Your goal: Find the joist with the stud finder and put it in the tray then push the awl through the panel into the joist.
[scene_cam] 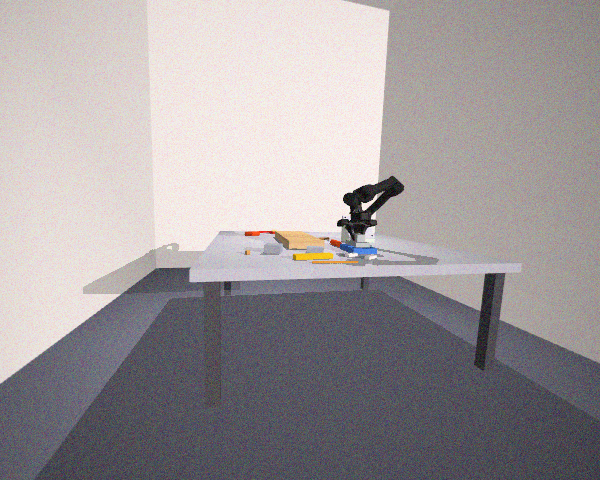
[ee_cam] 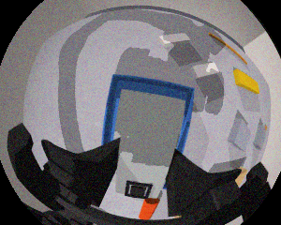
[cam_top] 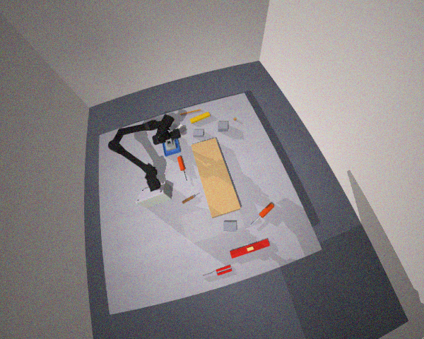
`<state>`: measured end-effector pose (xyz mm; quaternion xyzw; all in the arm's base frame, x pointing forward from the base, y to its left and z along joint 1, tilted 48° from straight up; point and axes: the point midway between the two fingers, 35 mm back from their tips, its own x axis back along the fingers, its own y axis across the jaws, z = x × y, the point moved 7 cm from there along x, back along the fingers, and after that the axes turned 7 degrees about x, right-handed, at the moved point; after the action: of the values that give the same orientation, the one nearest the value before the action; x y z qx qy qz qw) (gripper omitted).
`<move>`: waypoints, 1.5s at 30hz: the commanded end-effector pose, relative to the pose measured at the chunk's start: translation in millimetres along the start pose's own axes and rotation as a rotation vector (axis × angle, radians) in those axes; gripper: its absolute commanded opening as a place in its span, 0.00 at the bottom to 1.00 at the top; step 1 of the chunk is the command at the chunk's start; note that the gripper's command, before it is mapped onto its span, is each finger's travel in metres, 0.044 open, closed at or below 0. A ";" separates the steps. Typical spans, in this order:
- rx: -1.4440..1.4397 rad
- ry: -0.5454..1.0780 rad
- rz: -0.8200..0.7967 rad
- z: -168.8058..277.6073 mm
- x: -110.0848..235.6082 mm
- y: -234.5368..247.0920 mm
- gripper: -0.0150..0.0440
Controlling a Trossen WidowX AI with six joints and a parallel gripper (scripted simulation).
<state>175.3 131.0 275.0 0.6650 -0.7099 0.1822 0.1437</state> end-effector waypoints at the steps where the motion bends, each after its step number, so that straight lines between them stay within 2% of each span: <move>1: 0.004 -0.003 0.007 -0.2 -2.4 1.1 0.25; 17: 0.002 -0.012 0.009 4.1 -21.7 3.0 0.25; 29: 0.001 -0.011 0.003 4.1 -20.3 2.9 0.79; 34: 0.007 0.017 -0.004 1.2 1.7 -2.4 1.00; 40: -0.001 0.005 -0.003 -16.7 63.2 -1.4 1.00; 45: -0.003 -0.004 0.001 -19.9 70.3 -0.1 1.00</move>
<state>173.0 93.5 306.2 0.6639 -0.7068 0.1933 0.1490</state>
